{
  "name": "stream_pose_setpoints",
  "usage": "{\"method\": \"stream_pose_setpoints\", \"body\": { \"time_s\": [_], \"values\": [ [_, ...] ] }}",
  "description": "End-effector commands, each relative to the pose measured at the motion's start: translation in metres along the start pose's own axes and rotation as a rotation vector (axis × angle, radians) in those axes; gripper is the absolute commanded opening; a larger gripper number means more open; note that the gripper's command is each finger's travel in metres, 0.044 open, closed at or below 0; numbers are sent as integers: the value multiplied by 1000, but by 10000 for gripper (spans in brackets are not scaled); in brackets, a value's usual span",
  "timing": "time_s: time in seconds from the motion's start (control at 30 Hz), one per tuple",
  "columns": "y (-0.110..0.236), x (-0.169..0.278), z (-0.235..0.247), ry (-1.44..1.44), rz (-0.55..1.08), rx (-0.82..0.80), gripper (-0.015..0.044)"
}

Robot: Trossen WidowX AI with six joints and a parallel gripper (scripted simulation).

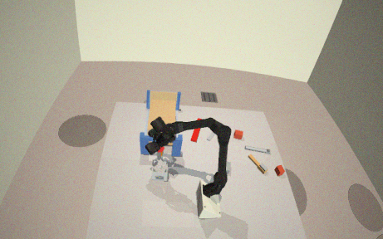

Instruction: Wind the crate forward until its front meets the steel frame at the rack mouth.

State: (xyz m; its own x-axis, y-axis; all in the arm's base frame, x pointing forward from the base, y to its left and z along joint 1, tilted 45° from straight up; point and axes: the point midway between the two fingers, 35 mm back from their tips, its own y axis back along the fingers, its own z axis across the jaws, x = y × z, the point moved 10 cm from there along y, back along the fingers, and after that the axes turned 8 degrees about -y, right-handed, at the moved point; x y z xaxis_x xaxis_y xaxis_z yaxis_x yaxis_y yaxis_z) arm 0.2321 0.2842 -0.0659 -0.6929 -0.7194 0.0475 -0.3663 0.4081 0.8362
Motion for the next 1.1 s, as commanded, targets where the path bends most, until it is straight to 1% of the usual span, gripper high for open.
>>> {"method": "stream_pose_setpoints", "body": {
  "time_s": [0.0, 1.07],
  "values": [
    [-2, -4, 15, 0, -11, -29, 0],
    [-4, -8, 56, -1, -12, -33, 0]
  ]
}}
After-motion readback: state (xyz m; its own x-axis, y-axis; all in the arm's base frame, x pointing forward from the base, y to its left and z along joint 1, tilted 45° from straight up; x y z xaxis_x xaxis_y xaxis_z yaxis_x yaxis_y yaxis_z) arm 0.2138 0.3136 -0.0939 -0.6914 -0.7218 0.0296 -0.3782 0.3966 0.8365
